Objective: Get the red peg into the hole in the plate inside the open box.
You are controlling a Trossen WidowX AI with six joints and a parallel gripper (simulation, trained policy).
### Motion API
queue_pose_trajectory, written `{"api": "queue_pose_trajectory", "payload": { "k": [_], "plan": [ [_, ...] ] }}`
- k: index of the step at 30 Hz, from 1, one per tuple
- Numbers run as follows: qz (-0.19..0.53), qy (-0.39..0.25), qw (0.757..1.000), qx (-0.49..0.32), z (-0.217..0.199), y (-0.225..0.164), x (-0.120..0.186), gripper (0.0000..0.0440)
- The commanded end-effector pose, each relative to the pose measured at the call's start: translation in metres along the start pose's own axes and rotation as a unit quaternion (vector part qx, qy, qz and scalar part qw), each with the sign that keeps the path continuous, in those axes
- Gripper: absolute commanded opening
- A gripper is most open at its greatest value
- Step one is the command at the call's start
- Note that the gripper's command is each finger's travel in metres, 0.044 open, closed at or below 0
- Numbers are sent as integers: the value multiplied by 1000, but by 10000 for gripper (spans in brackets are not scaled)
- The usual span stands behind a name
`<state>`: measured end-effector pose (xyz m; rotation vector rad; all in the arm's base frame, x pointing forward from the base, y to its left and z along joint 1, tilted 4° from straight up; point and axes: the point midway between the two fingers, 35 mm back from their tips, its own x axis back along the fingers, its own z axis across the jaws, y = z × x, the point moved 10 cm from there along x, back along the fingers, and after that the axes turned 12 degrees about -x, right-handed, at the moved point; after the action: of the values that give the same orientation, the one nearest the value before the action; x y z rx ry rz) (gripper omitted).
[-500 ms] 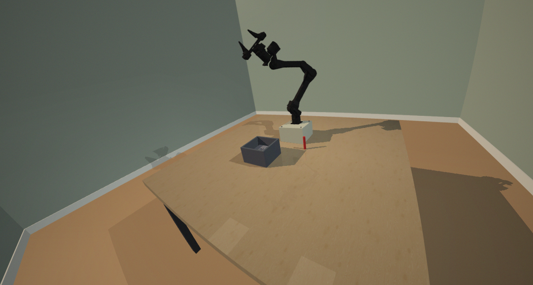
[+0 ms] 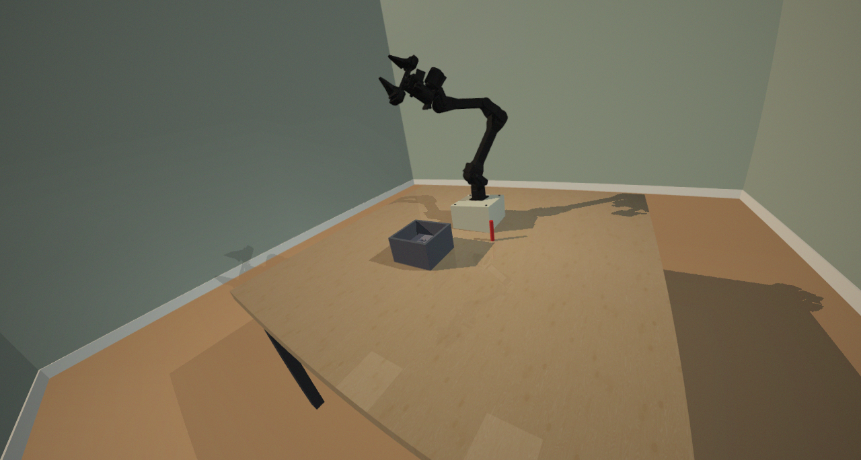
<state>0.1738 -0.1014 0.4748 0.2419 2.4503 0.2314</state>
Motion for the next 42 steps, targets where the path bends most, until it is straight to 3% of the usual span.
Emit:
{"api": "queue_pose_trajectory", "payload": {
  "k": [1, 10, 20, 30, 42],
  "plan": [
    [13, 27, 998, -57, 13, 1, -4, 440],
    [46, 94, 976, -189, 45, 10, -10, 440],
    [97, 173, 926, -320, 82, 26, -9, 440],
    [168, 249, 851, -430, 119, 46, 1, 440],
    [280, 328, 737, -521, 162, 73, 25, 440]
  ]
}}
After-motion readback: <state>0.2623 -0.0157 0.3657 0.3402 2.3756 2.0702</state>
